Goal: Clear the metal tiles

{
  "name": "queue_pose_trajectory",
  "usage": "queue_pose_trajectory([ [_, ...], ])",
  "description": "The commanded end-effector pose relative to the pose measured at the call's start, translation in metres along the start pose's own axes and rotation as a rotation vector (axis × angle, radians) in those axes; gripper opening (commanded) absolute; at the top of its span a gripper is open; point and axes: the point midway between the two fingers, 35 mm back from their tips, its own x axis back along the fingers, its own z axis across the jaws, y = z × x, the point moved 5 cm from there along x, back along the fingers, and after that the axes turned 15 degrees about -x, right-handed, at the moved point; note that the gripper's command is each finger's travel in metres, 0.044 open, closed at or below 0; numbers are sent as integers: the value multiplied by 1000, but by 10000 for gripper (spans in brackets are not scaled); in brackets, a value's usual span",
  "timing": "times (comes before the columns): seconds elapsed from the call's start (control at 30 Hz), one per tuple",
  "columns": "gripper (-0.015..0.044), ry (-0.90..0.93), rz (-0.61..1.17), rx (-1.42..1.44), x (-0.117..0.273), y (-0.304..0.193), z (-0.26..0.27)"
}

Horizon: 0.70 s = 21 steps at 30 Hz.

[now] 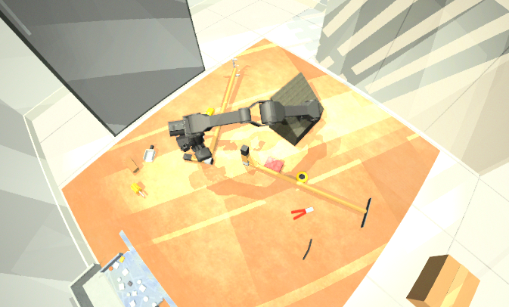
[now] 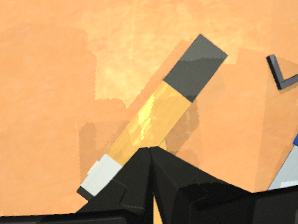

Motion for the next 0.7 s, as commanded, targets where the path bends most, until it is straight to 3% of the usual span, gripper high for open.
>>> queue_pose_trajectory([
  [0.0, 0, -4, 0, -2, -1, 2, -9],
  [0.67, 0, -7, -12, -1, -4, 15, -39],
])
